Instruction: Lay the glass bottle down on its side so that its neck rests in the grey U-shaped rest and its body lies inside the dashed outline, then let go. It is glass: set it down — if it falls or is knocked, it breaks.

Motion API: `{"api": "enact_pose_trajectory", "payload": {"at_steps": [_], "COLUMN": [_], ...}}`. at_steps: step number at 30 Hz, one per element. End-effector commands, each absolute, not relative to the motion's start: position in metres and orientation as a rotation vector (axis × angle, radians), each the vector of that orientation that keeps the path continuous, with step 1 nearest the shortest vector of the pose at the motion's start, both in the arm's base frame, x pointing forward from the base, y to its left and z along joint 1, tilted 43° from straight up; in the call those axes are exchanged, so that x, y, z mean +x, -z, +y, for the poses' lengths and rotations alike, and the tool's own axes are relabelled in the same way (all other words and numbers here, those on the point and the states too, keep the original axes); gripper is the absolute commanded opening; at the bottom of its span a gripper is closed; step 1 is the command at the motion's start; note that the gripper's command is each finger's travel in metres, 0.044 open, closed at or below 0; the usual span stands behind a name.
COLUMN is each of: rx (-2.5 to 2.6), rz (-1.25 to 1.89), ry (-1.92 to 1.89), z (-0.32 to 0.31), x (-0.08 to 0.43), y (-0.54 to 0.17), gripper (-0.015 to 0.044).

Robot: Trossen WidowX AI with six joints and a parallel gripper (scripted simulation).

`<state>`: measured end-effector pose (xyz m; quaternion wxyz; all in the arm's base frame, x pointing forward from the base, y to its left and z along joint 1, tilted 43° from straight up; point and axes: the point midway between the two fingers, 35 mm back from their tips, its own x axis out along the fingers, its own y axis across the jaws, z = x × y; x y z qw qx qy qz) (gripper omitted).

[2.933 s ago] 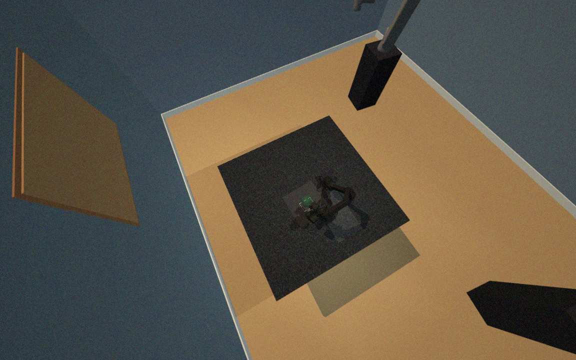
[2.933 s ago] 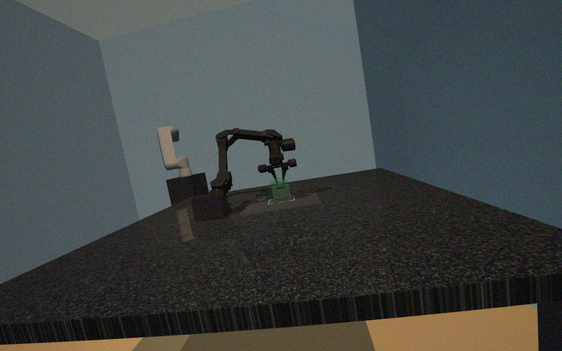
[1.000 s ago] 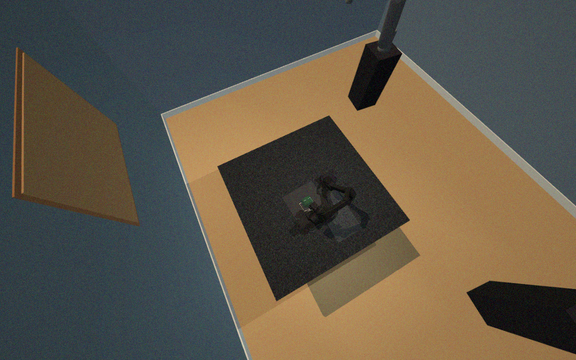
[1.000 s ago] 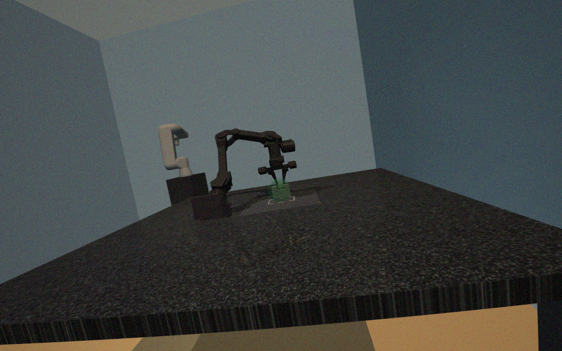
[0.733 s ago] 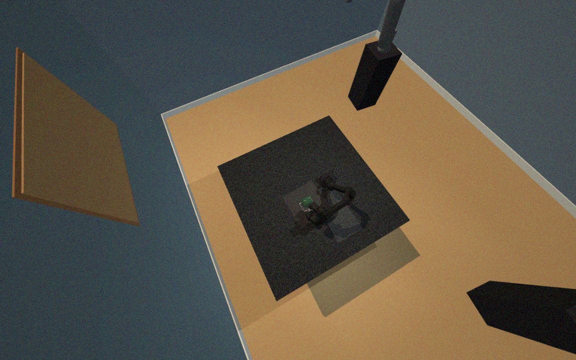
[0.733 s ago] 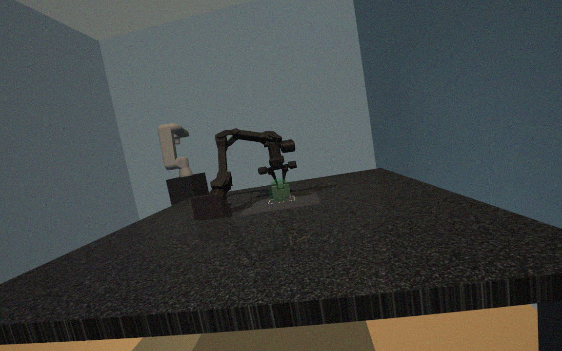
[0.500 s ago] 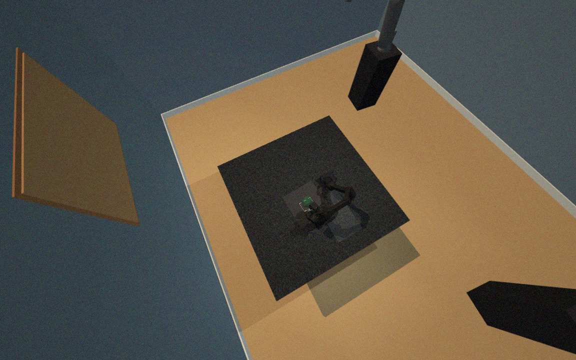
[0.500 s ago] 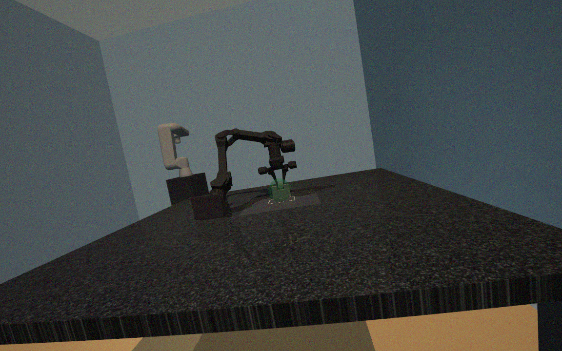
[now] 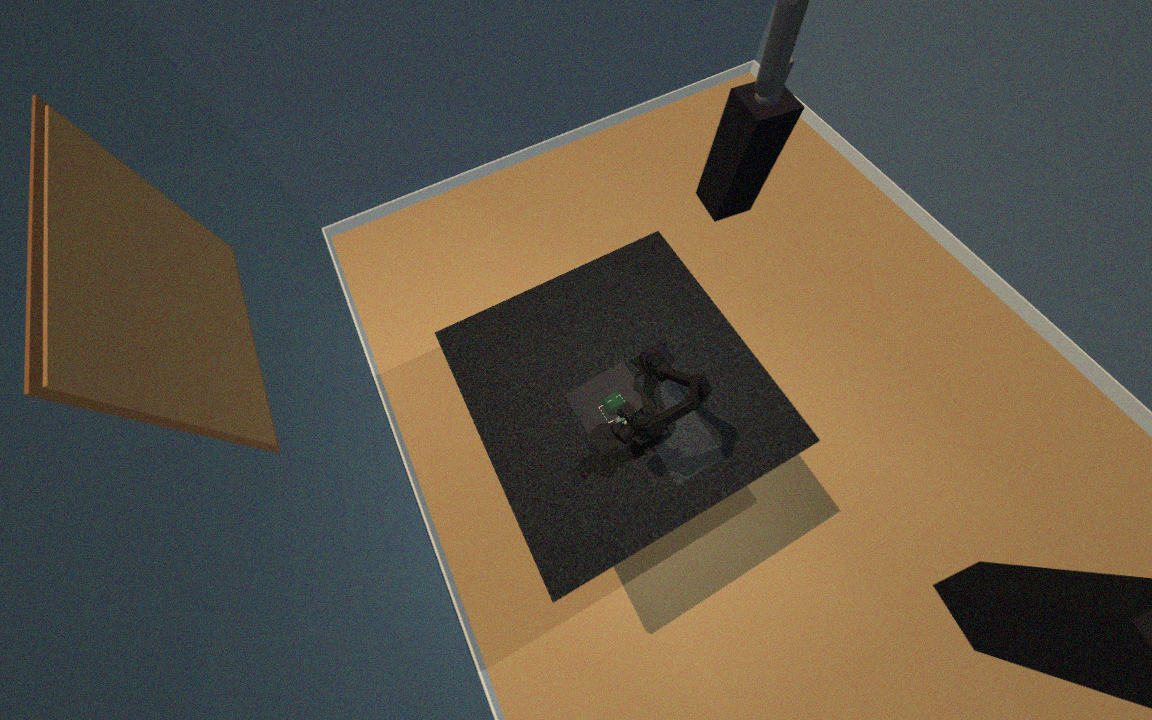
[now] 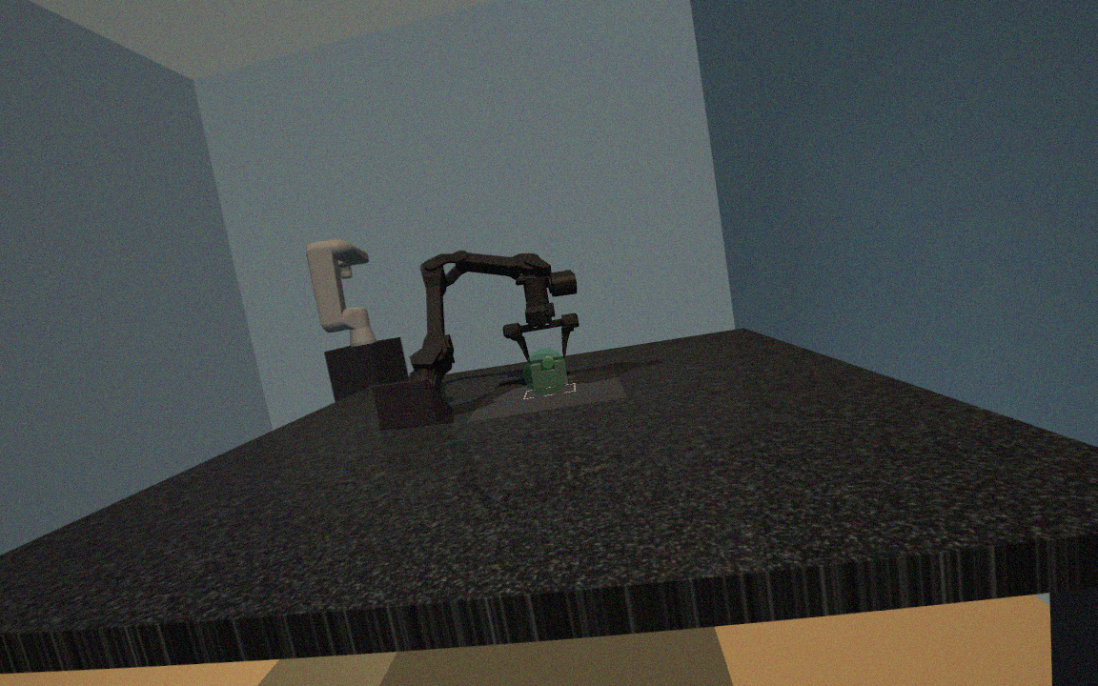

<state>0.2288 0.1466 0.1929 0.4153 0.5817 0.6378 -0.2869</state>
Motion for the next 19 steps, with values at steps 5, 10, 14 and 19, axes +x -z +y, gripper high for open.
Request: {"api": "enact_pose_trajectory", "payload": {"at_steps": [5,10,14,19], "rx": [1.574,1.593,1.593,1.593], "rz": [1.768,1.780,1.780,1.780], "ry": [0.595,0.577,0.577,0.577], "z": [0.111,0.103,0.103,0.103], "x": [0.235,0.234,0.234,0.234], "y": [-0.221,-0.223,-0.223,-0.223], "gripper": [0.0440,0.0440,0.0440,0.0440]}}
